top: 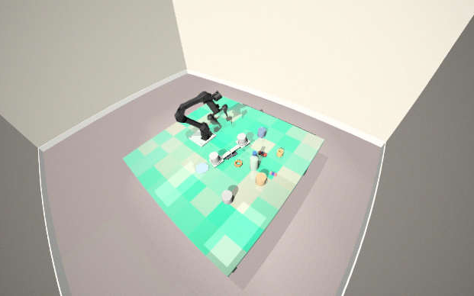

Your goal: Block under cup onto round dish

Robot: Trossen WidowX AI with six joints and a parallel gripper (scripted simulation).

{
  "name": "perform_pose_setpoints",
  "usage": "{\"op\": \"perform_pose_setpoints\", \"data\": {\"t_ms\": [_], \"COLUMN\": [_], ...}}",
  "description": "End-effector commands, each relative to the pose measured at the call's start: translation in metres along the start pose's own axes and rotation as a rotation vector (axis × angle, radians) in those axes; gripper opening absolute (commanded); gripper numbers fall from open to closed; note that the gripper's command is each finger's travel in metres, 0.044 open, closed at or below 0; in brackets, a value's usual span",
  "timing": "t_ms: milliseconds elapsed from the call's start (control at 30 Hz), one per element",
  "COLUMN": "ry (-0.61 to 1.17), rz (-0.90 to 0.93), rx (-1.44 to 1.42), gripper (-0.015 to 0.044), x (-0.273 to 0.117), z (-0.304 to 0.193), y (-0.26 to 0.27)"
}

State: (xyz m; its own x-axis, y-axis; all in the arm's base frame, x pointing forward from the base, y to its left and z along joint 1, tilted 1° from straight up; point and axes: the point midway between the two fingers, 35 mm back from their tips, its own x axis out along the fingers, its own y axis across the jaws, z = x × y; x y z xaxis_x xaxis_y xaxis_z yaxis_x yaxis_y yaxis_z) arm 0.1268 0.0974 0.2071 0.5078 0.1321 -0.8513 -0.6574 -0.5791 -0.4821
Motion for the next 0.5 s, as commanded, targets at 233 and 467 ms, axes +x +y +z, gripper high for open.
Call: {"op": "perform_pose_setpoints", "data": {"t_ms": [233,467], "ry": [0.062,0.100], "rz": [-0.025,-0.048], "rx": [0.362,0.599], "gripper": [0.0440,0.0440], "x": [0.000,-0.001], "z": [-0.017,-0.029], "y": [-0.005,-0.007]}}
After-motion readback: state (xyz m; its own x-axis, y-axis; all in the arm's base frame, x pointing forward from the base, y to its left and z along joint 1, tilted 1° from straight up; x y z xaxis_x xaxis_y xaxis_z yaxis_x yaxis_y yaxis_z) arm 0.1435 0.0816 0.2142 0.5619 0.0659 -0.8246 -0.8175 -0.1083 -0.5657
